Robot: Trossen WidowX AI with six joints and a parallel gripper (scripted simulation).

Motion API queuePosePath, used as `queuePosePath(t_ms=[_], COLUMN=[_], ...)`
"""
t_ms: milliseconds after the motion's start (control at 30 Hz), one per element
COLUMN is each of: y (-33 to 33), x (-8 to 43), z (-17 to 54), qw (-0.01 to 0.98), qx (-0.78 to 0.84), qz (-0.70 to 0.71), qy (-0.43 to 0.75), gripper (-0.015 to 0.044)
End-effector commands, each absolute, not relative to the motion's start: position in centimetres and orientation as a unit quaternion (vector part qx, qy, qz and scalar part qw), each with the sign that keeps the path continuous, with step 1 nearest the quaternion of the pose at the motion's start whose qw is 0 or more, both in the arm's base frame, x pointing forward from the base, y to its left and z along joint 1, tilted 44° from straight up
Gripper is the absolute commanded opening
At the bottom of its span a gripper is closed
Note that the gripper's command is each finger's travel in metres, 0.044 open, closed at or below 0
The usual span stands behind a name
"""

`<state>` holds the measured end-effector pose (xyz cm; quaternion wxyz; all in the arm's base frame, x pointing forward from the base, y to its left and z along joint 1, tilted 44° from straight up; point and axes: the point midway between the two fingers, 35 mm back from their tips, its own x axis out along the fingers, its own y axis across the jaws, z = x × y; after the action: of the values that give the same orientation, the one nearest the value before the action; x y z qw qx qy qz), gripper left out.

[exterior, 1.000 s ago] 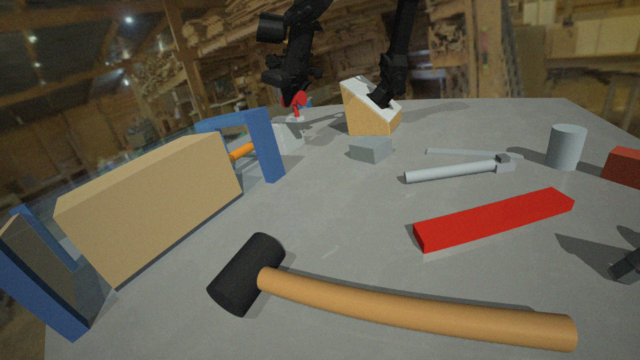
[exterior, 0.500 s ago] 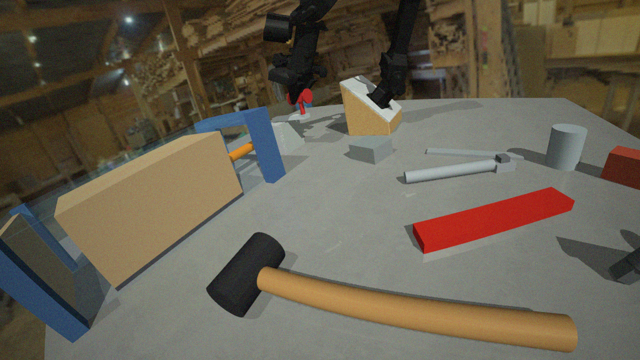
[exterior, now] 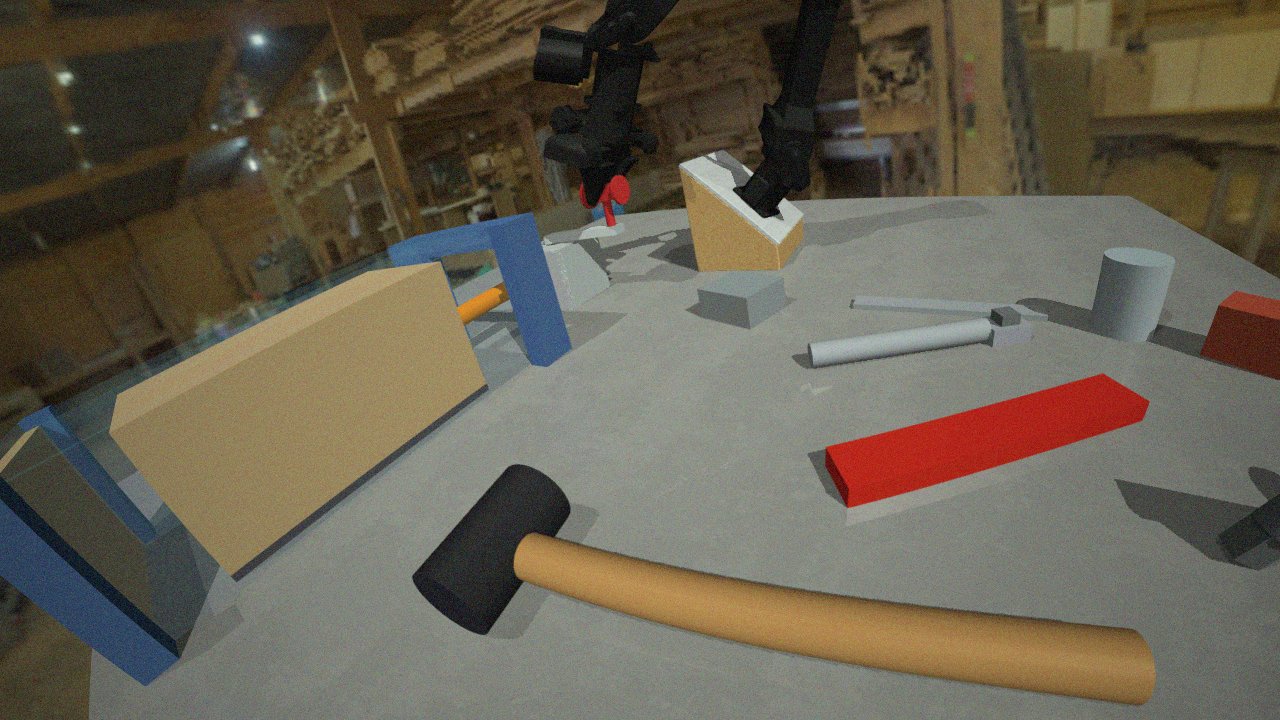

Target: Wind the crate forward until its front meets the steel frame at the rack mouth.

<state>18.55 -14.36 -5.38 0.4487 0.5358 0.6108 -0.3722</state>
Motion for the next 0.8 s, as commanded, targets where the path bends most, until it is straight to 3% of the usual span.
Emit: queuePosePath(t_ms=[0,767], y=[-14.9,-16.5], x=[16.3,13.9], z=[-5.9,-7.0], qw=[0.433,0.433], qx=[0.526,0.526], qz=[-0.393,-0.394], qy=[0.617,0.617], gripper=[0.0000,0.0000])
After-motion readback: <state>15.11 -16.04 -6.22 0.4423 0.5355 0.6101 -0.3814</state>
